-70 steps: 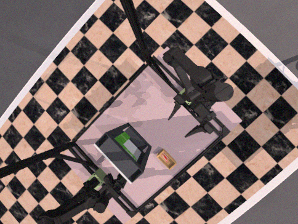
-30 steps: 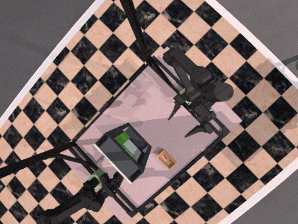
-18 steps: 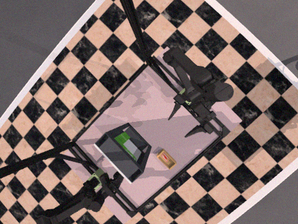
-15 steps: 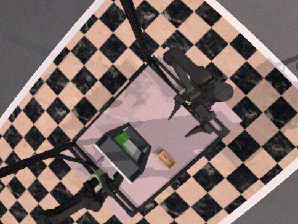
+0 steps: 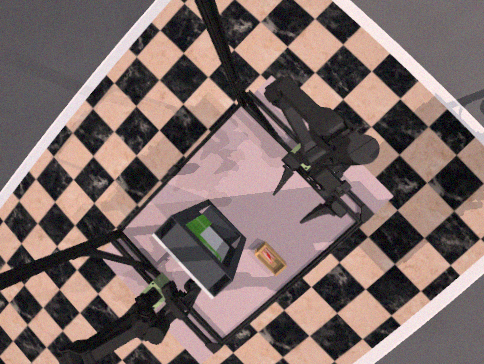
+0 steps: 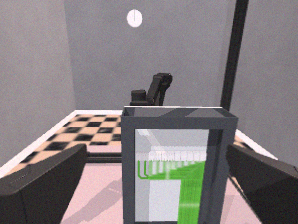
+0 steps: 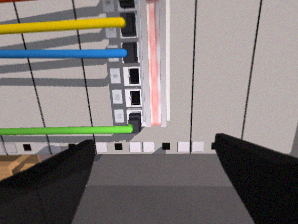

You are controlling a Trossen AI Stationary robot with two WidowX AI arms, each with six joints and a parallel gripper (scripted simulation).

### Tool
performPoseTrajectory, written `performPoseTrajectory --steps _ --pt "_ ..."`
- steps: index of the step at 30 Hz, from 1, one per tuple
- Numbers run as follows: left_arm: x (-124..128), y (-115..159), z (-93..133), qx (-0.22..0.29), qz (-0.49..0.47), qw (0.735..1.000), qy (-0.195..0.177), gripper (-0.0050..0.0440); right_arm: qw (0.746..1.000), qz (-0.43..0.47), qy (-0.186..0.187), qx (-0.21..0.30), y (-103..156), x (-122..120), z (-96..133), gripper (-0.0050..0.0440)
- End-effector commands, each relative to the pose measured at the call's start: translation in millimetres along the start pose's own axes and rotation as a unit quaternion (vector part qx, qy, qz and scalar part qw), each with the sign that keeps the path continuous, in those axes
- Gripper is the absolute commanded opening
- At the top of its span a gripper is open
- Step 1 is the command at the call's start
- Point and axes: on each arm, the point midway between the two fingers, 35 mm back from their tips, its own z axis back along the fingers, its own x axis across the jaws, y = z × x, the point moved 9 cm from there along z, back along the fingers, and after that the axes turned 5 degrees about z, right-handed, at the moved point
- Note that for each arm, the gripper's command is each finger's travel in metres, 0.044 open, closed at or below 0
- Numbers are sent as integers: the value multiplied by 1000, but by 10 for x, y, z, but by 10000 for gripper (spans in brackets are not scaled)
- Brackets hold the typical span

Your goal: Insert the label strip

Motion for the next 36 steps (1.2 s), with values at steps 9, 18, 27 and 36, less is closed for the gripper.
performPoseTrajectory --steps 9,18,27,36 --pt "-10 -22 2 -1 -2 1000 0 440 1000 4 8 1 8 -54 -3 375" --pt "-10 -22 2 -1 -2 1000 0 440 1000 4 8 1 8 -54 -3 375" --pt "-10 -22 2 -1 -2 1000 0 440 1000 4 8 1 8 -54 -3 375" --pt "-10 -22 2 -1 -2 1000 0 440 1000 3 6 1 8 -42 31 303"
